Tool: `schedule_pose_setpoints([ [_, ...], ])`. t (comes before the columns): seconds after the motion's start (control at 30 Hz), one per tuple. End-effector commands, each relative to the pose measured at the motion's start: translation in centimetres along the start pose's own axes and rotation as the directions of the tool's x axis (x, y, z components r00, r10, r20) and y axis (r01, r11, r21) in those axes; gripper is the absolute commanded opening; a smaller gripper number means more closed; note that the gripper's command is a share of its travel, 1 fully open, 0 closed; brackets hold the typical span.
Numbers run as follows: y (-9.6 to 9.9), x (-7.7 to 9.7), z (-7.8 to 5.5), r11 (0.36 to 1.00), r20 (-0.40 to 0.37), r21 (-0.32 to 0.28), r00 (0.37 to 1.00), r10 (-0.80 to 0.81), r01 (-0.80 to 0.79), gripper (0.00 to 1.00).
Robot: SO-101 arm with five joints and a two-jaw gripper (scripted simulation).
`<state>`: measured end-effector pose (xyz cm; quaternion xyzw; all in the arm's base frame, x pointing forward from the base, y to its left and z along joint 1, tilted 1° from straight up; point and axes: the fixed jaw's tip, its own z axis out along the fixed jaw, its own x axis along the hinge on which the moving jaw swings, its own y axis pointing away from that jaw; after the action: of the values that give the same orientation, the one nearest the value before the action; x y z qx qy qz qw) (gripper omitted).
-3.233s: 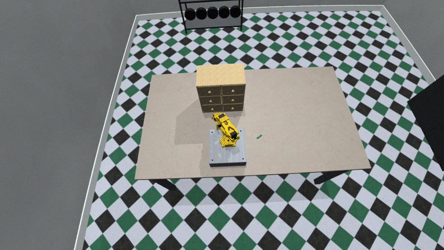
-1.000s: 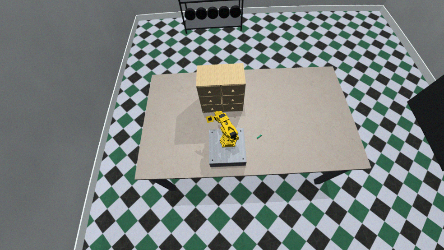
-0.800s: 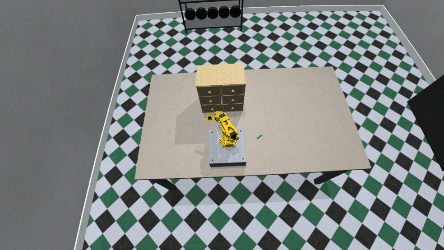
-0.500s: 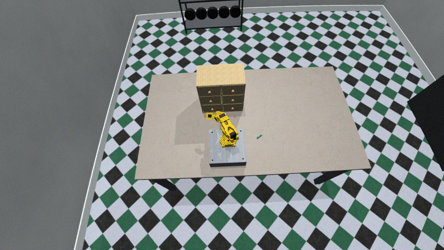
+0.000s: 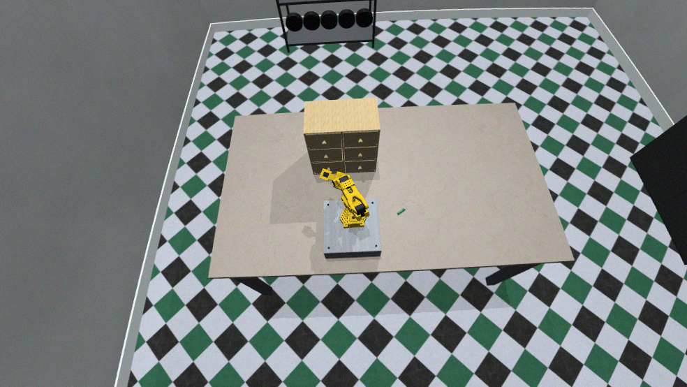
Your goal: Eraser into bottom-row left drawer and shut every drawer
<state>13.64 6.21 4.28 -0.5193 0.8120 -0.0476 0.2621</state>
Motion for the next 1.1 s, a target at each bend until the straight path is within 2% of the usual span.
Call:
schedule_pose_setpoints([
  [0.0,0.28,0.44,0.18,0.994,-0.023,-0.012,0.994,0.104,-0.105,0.21],
  [0.33,0.18,0.35,0.19,0.954,-0.026,-0.004,0.953,0.301,-0.301,0.21],
  [0.73,-0.03,0.24,0.20,0.821,-0.027,0.009,0.821,0.571,-0.571,0.21],
  [0.8,-0.03,0.24,0.20,0.821,-0.027,0.009,0.821,0.571,-0.571,0.21],
  [0.97,-0.14,0.20,0.20,0.745,-0.026,0.014,0.744,0.667,-0.667,0.21],
  [1.07,-0.14,0.20,0.20,0.745,-0.026,0.014,0.744,0.667,-0.667,0.21],
])
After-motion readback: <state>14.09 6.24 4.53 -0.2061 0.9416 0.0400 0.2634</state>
